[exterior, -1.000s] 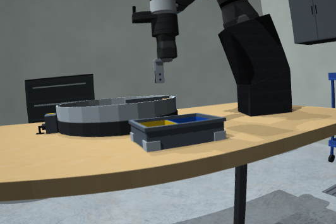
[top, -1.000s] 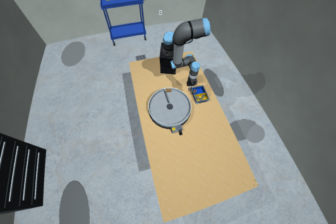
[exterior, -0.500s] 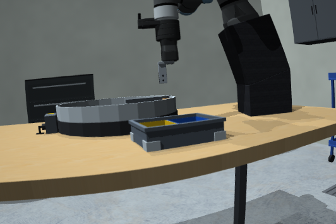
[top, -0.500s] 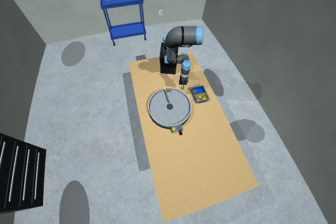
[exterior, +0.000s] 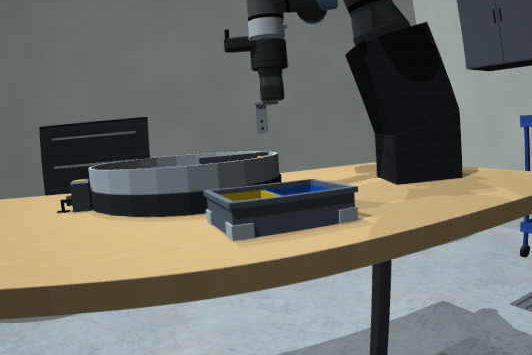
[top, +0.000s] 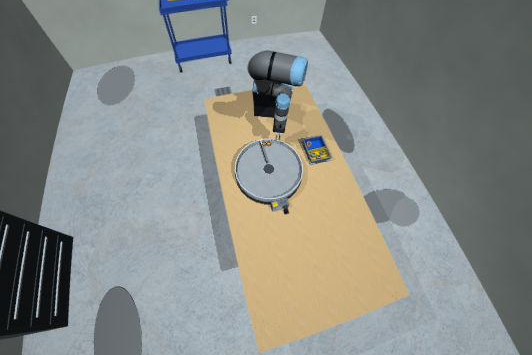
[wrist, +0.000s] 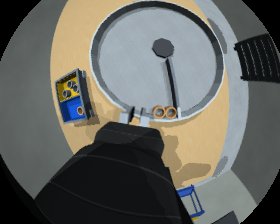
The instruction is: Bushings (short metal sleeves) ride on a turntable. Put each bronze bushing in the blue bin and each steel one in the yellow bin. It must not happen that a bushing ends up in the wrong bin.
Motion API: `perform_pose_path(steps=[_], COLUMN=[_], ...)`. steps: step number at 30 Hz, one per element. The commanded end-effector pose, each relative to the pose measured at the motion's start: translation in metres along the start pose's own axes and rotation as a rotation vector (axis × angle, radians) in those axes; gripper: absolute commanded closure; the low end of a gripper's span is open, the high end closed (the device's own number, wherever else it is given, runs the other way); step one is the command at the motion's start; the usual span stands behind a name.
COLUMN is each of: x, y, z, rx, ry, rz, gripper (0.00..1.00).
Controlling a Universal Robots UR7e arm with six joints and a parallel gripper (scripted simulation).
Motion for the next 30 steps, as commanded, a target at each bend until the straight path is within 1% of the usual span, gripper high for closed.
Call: perform_pose_path(steps=[1,16,17,20,21,25,30], x=[0.042,0.039,0.045,0.045,0.006,0.045,0.045], y=[0.000,0.000,0.000,0.000,0.000,0.000,0.000], z=[0.002,0.002,0.003,0.003,0.000,0.002,0.002], rx=[0.008,0.008,0.009,0.009,0.003,0.009,0.009], ry=[-0.011,-0.010,-0.011,-0.011,-0.002,-0.010,-0.010], rz=[0.037,0.034,0.039,0.039,0.005,0.039,0.039], gripper=[0.60,0.60,0.60,0.60,0.60,0.60,0.60])
Point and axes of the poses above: the point where the finger pads meet when closed, its own z axis out along the fingers, its own x axis across the jaws, y = z × x, the point moved 5 cm from there along -z, back along the fingers, and after that the axes turned 7 degrees about z, right-handed, at the moved point
